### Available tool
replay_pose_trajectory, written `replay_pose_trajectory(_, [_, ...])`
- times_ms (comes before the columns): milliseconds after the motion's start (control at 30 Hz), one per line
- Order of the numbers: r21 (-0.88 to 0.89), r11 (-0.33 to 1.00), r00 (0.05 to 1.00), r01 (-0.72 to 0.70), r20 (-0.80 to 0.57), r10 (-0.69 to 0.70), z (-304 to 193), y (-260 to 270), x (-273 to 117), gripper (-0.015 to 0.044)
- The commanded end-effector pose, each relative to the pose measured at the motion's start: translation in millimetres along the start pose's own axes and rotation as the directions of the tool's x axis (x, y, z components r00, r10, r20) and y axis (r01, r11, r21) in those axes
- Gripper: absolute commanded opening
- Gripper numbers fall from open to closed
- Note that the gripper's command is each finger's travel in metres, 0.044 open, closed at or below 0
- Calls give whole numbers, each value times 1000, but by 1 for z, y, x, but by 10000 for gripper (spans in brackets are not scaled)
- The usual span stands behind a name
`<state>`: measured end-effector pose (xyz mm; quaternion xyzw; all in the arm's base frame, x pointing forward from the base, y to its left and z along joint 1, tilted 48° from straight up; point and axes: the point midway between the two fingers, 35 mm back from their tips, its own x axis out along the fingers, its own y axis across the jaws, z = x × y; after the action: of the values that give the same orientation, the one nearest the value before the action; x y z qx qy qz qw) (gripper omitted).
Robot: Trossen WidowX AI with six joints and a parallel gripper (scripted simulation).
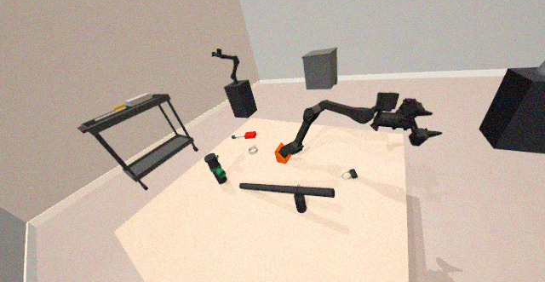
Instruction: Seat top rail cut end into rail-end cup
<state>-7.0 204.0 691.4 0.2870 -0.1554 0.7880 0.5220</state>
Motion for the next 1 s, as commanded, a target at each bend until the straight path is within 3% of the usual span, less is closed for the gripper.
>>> replay_pose_trajectory(0, [-88,984,984,154,-82,-161,-26,-58,-2,440])
replay_pose_trajectory(233, [-233,895,888,380,-177,-424,-53,-156,-33,440])
replay_pose_trajectory(467, [-356,750,723,558,-236,-650,-64,-244,-94,440])
replay_pose_trajectory(700, [-425,578,506,696,-281,-816,-66,-314,-183,440])
replay_pose_trajectory(967, [-397,366,231,842,-347,-909,-65,-359,-310,440])
